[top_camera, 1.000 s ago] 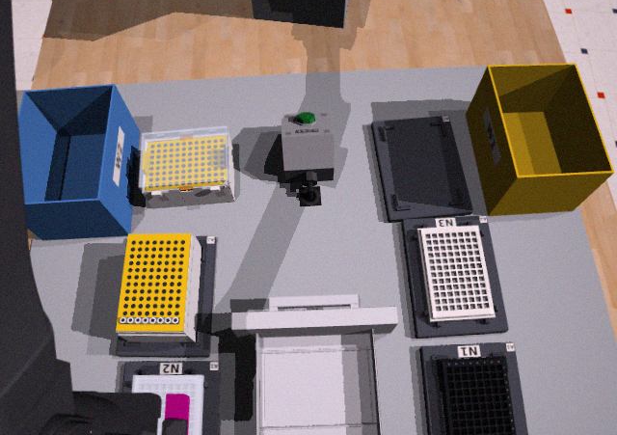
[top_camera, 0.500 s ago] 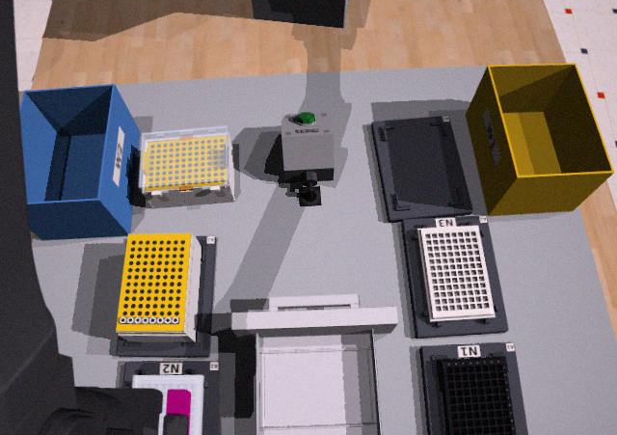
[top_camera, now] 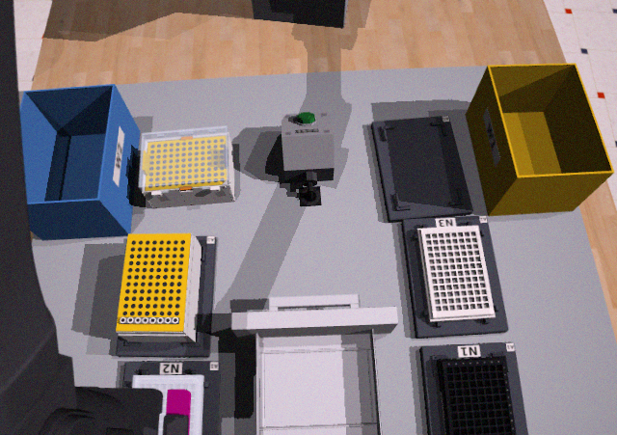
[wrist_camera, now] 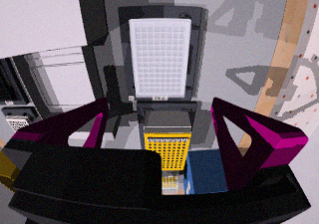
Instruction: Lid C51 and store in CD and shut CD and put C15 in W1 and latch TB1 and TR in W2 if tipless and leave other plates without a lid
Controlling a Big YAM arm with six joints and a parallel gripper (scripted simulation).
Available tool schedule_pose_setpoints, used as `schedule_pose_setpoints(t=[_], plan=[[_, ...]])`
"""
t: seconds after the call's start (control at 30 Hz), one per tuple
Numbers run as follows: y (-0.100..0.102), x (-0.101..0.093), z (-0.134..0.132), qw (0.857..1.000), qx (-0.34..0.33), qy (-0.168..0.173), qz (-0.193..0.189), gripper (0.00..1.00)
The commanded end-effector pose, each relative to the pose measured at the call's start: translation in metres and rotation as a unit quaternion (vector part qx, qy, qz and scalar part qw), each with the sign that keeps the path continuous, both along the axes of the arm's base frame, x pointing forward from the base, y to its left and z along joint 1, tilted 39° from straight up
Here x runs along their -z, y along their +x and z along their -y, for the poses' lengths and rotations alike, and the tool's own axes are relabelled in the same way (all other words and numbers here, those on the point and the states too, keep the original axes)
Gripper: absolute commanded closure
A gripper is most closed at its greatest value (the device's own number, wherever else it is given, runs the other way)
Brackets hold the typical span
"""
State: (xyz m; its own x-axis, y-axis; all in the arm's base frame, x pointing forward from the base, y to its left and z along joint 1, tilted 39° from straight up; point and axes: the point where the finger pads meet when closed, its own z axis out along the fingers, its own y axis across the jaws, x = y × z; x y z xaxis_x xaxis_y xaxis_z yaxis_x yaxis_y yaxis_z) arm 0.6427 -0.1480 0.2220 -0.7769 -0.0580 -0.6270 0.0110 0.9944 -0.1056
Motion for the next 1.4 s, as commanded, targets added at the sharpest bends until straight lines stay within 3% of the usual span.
schedule_pose_setpoints(t=[0.0,0.73,0.8,0.97,1.2,1.23,1.27,1.33,1.37], plan=[[-0.006,-0.021,0.006,1.000,-0.001,-0.008,0.017,0.00],[-0.006,-0.021,0.006,1.000,-0.001,-0.008,0.017,0.00],[0.002,0.006,0.007,1.000,-0.001,-0.004,0.002,0.00],[0.007,0.009,0.006,1.000,-0.002,-0.004,0.003,0.00],[0.020,-0.003,0.006,1.000,-0.002,-0.008,0.019,0.00],[0.017,-0.036,0.005,0.999,-0.002,-0.014,0.045,0.00],[0.019,-0.034,0.005,0.999,-0.002,-0.014,0.045,0.00],[0.026,-0.003,0.006,1.000,-0.002,-0.008,0.023,0.00],[0.027,-0.001,0.006,1.000,-0.003,-0.008,0.022,0.00]])
